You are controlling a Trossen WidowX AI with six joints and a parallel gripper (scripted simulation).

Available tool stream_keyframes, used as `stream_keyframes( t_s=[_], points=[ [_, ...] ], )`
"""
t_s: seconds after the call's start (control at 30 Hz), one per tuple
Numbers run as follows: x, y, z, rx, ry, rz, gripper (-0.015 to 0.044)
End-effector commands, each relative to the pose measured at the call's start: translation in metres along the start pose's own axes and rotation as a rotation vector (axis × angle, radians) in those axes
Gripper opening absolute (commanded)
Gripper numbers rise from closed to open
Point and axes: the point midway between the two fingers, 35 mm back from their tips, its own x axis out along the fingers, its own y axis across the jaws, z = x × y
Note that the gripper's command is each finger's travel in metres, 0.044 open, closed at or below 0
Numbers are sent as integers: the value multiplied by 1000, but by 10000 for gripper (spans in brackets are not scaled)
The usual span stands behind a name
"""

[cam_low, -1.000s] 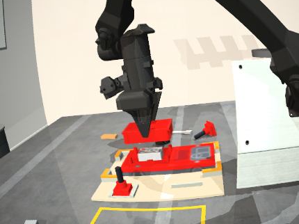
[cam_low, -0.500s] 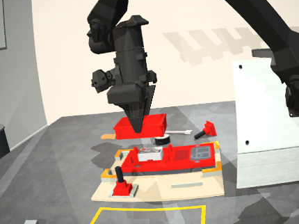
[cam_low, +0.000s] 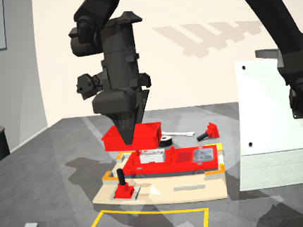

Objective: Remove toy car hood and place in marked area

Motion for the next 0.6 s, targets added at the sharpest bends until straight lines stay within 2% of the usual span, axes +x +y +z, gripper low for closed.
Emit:
stream_keyframes(
  t_s=[0.0, 0.57],
  points=[
    [-1, 21, -2, 7, 1, 5, 0],
    [-3, 91, -16, 5, 1, 13, 0]
  ],
)
